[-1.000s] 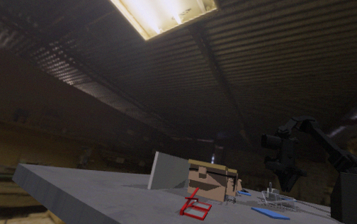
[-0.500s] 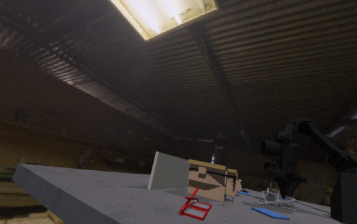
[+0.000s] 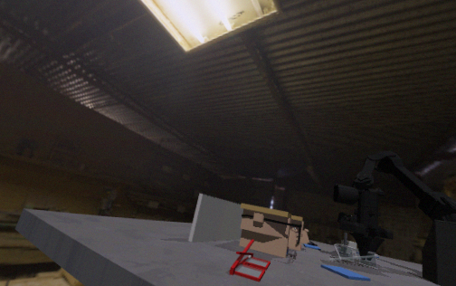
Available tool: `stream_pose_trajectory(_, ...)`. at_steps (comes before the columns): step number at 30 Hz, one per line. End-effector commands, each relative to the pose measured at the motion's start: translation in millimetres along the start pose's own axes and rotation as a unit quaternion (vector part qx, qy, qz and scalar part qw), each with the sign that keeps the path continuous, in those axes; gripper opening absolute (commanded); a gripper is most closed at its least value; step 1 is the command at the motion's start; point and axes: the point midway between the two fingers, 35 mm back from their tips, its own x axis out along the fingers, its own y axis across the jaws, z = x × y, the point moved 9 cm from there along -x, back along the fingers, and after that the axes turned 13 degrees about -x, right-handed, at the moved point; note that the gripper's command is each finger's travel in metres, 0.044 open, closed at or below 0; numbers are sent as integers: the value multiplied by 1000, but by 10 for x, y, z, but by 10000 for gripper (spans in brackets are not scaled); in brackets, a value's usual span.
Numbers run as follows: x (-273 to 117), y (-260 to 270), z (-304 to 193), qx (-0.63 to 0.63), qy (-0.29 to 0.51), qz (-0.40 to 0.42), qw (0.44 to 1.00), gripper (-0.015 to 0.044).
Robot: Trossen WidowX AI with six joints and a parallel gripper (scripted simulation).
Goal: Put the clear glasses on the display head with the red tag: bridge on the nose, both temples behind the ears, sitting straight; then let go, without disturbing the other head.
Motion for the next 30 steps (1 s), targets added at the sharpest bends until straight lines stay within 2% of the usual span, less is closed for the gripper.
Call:
stream_pose_trajectory(1, 10, 11, -5, -3, -1, -2, 1000, 120)
stream_pose_trajectory(7, 10, 45, 2, -3, -1, -2, 1000, 120)
stream_pose_trajectory(25, 9, 18, -9, -4, 1, -1, 1000, 0)
stream_pose_trajectory(30, 0, 20, -7, -4, 1, -1, 1000, 0)
